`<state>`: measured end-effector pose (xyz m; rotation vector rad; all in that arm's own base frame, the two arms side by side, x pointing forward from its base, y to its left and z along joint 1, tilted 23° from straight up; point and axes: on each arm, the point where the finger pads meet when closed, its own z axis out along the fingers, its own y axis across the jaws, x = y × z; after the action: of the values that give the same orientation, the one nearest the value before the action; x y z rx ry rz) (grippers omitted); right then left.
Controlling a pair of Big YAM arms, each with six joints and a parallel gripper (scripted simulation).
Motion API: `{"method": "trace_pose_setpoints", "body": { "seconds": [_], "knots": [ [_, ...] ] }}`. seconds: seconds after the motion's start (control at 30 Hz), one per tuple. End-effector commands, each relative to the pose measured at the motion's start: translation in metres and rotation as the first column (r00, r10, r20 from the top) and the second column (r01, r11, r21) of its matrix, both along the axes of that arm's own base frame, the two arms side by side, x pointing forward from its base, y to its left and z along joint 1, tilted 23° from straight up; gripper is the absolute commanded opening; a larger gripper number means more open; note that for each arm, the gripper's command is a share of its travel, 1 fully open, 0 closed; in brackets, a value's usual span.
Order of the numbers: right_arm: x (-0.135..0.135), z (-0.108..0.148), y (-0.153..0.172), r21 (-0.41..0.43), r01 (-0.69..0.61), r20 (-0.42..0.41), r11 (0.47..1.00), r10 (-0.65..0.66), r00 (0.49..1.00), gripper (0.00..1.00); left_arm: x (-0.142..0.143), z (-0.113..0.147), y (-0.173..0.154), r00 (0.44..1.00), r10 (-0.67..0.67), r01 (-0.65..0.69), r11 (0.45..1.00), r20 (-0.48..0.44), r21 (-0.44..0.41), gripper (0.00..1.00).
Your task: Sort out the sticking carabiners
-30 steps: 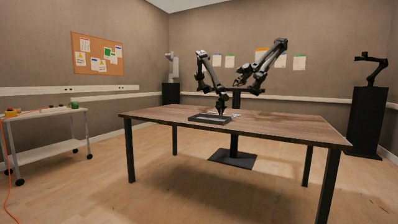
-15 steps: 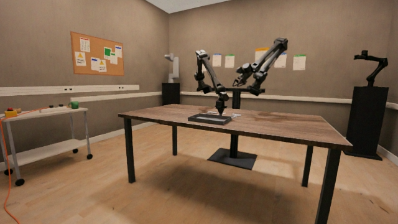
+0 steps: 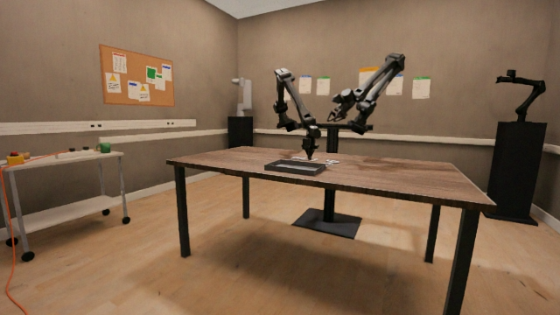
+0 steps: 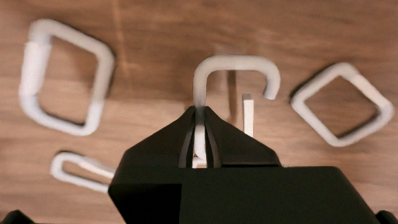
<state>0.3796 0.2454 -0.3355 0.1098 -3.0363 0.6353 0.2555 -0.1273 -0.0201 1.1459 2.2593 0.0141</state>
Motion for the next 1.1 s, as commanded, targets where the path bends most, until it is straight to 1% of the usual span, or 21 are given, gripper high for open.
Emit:
{"method": "trace_pose_setpoints", "body": {
  "seconds": [0.0, 0.03, 0.07, 0.1, 0.13, 0.2, 0.23, 0.47, 0.6, 0.7, 0.77, 0.8, 1.0, 1.03, 1.07],
  "knots": [
    [0.032, 0.037, 0.037, 0.057, -0.042, 0.060, 0.997, 0.039, 0.997, 0.01, 0.008, 0.008, -0.010, 1.000, 0.003, -0.002, 1.000, 0.026, -0.029, 1.00],
    [0.039, 0.041, 0.038, 0.062, -0.053, 0.063, 0.997, 0.049, 0.997, 0.01, 0.014, 0.010, -0.013, 0.999, 0.013, -0.011, 0.999, 0.030, -0.034, 1.00],
    [0.049, 0.045, 0.030, 0.059, -0.043, 0.057, 0.997, 0.040, 0.998, 0.01, 0.017, 0.011, -0.015, 0.999, 0.026, -0.024, 0.999, 0.034, -0.044, 1.00],
    [0.053, 0.037, 0.023, 0.047, -0.051, 0.038, 0.998, 0.049, 0.998, 0.01, 0.023, 0.013, -0.019, 0.998, 0.047, -0.044, 0.997, 0.042, -0.059, 1.00],
    [0.064, 0.039, 0.022, 0.047, -0.055, 0.037, 0.997, 0.053, 0.998, 0.01, 0.029, 0.015, -0.022, 0.996, 0.067, -0.063, 0.995, 0.052, -0.071, 1.00],
    [0.064, 0.039, 0.022, 0.047, -0.055, 0.037, 0.997, 0.053, 0.998, 0.01, 0.029, 0.015, -0.022, 0.996, 0.067, -0.063, 0.995, 0.052, -0.071, 1.00],
    [0.068, 0.029, 0.014, 0.035, -0.055, 0.016, 0.998, 0.055, 0.998, 0.01, 0.036, 0.016, -0.026, 0.994, 0.088, -0.082, 0.993, 0.065, -0.081, 1.00],
    [0.162, 0.043, -0.015, 0.020, -0.042, 0.008, 0.999, 0.041, 0.999, 0.01, 0.096, 0.027, -0.061, 0.951, 0.239, -0.211, 0.965, 0.198, -0.153, 1.00],
    [0.194, 0.049, -0.031, 0.012, -0.029, 0.005, 1.000, 0.029, 1.000, 0.01, 0.114, 0.028, -0.074, 0.927, 0.284, -0.245, 0.953, 0.244, -0.178, 1.00],
    [0.206, 0.051, -0.039, 0.009, -0.020, 0.005, 1.000, 0.020, 1.000, 0.01, 0.119, 0.028, -0.078, 0.919, 0.295, -0.254, 0.950, 0.262, -0.181, 1.00],
    [0.206, 0.051, -0.039, 0.009, -0.020, 0.005, 1.000, 0.020, 1.000, 0.01, 0.119, 0.028, -0.078, 0.919, 0.295, -0.254, 0.950, 0.262, -0.181, 1.00],
    [0.205, 0.051, -0.031, 0.010, -0.033, 0.005, 0.999, 0.033, 0.999, 0.01, 0.120, 0.028, -0.078, 0.920, 0.286, -0.247, 0.954, 0.269, -0.171, 1.00],
    [0.209, 0.052, -0.033, 0.009, -0.015, 0.015, 1.000, 0.015, 1.000, 0.01, 0.119, 0.027, -0.078, 0.921, 0.283, -0.245, 0.955, 0.268, -0.166, 1.00],
    [0.215, 0.062, -0.029, 0.017, -0.015, 0.031, 1.000, 0.015, 0.999, 0.01, 0.119, 0.027, -0.078, 0.921, 0.283, -0.245, 0.955, 0.268, -0.166, 1.00],
    [0.218, 0.067, -0.028, 0.020, -0.015, 0.038, 1.000, 0.015, 0.999, 0.01, 0.119, 0.027, -0.078, 0.921, 0.283, -0.245, 0.955, 0.268, -0.166, 1.00]
  ]
}}
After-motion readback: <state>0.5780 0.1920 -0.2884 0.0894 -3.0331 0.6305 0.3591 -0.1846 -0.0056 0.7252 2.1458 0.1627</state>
